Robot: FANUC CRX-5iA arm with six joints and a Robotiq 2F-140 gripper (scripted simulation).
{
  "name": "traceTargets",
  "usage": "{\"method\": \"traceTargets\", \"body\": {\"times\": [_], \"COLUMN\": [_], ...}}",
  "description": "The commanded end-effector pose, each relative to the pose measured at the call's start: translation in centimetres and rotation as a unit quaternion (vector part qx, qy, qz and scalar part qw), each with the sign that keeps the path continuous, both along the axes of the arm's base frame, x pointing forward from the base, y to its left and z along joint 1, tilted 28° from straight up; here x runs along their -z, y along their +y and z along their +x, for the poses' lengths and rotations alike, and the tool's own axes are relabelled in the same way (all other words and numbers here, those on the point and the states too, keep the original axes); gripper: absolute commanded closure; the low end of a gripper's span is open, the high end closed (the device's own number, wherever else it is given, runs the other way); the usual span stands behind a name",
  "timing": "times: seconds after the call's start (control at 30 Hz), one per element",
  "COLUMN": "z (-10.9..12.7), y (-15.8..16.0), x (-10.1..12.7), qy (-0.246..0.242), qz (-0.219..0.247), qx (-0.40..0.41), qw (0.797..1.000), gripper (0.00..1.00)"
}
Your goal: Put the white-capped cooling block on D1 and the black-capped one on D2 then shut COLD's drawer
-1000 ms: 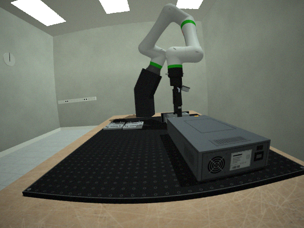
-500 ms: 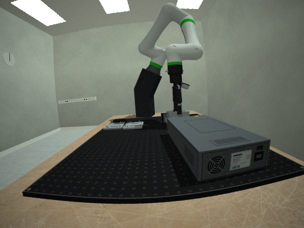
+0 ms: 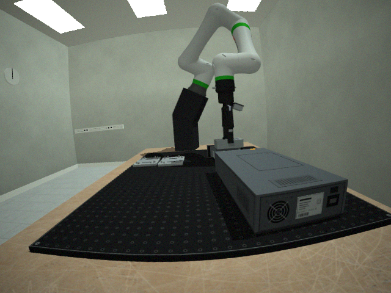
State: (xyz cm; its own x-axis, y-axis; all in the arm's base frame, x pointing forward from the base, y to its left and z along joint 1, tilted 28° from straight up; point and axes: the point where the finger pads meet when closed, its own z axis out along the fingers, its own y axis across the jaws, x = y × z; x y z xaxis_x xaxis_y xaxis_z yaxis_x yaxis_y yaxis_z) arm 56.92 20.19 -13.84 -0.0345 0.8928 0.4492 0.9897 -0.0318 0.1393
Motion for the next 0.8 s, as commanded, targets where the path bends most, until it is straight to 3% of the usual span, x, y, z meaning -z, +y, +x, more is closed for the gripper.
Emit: {"method": "traceTargets", "body": {"times": [0.0, 0.77], "z": [0.0, -0.4], "y": [-0.3, -1.5], "x": [-0.5, -3.0], "qy": [-0.001, -0.001], "qz": [0.000, 0.000], "qx": [0.000, 0.000], "qw": [1.000, 1.000], "gripper": [0.90, 0.90]}}
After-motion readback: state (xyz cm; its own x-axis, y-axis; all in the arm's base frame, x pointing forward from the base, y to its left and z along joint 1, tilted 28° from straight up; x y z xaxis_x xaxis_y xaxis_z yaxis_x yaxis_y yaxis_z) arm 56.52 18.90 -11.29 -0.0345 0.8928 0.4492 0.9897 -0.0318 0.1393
